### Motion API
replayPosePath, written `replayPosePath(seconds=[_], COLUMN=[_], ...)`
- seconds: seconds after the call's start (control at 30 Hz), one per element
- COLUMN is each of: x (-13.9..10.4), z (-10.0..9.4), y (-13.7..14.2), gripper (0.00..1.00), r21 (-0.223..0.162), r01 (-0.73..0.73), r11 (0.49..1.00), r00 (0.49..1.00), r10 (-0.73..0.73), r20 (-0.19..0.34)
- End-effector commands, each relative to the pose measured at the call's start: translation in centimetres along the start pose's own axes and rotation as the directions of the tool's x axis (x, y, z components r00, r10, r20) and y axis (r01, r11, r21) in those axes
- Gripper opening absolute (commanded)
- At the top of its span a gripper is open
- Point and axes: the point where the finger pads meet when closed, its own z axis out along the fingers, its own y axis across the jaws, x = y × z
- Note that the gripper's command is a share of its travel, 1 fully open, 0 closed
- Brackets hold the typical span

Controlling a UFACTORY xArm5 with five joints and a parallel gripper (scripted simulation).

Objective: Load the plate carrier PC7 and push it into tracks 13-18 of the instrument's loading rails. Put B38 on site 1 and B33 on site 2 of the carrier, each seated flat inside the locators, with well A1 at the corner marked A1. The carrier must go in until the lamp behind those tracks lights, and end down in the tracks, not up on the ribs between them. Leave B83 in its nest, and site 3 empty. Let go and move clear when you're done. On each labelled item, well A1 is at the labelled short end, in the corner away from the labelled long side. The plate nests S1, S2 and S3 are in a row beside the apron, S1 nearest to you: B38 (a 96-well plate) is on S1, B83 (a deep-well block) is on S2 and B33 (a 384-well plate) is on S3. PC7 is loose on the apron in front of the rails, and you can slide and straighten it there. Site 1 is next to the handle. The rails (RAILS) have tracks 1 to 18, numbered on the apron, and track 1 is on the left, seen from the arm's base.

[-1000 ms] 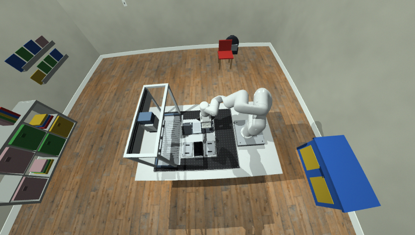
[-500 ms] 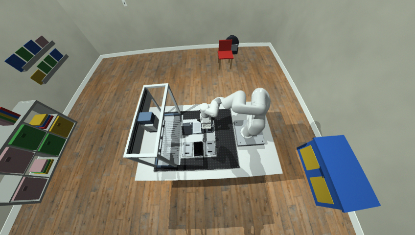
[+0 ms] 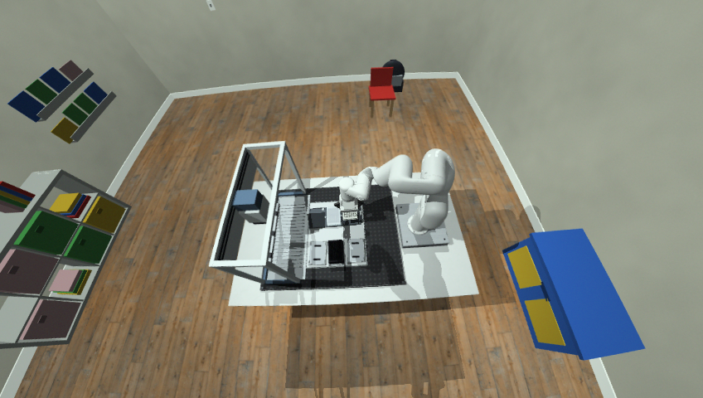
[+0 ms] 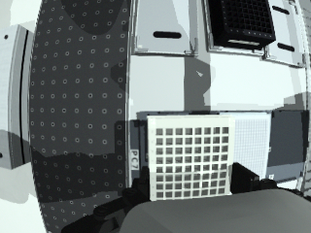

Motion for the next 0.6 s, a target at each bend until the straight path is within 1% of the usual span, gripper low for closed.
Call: replayPosePath(seconds=[0.0,0.57], x=[0.0,0.0], z=[0.5,3.0], y=[0.1,0.2], gripper=[0.0,0.0], r21=[-0.01,-0.01], r01=[0.0,0.0], r11=[1.0,1.0], r00=[1.0,1.0], r10=[0.0,0.0], r20=[-0.021,-0.021])
